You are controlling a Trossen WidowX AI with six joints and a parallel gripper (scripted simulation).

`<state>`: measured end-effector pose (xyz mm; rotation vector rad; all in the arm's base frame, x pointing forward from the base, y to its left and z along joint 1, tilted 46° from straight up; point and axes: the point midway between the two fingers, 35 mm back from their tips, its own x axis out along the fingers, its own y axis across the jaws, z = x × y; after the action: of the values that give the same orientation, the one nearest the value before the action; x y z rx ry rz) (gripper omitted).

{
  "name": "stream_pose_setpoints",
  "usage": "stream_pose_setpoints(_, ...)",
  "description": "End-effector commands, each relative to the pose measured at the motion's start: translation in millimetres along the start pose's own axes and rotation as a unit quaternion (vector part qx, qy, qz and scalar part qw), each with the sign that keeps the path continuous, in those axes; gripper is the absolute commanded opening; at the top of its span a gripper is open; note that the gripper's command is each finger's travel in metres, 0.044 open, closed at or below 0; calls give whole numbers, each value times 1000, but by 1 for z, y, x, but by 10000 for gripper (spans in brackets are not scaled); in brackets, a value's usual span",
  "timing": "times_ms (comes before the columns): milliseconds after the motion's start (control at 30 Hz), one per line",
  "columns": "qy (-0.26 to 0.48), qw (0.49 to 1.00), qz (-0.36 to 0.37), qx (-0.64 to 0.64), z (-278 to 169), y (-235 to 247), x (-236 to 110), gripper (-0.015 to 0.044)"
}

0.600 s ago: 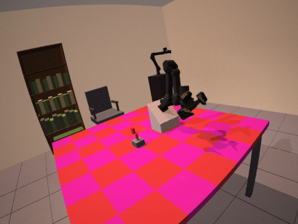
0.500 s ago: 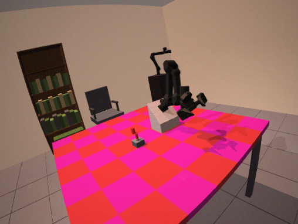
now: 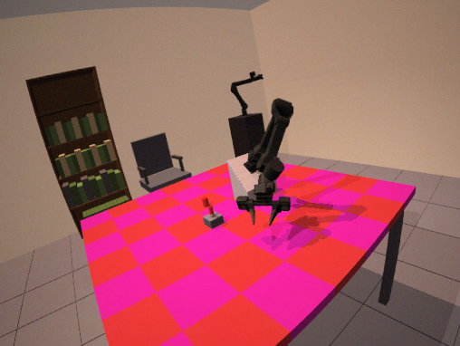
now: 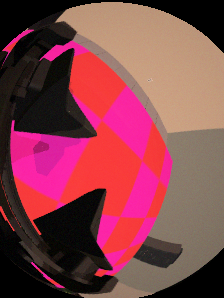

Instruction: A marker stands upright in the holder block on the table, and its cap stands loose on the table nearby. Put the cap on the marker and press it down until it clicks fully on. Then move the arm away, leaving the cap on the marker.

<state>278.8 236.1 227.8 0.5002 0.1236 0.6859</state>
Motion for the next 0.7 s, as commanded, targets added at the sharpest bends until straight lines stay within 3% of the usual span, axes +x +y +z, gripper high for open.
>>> stream_pose_setpoints(0, 66, 995, -78, -7, -18, -57, 13, 253)
stream_pose_setpoints(300, 218, 937, -270, 46, -59, -210, -13, 253)
stream_pose_setpoints(667, 357, 784, -423, 281, -113, -335, -135, 253)
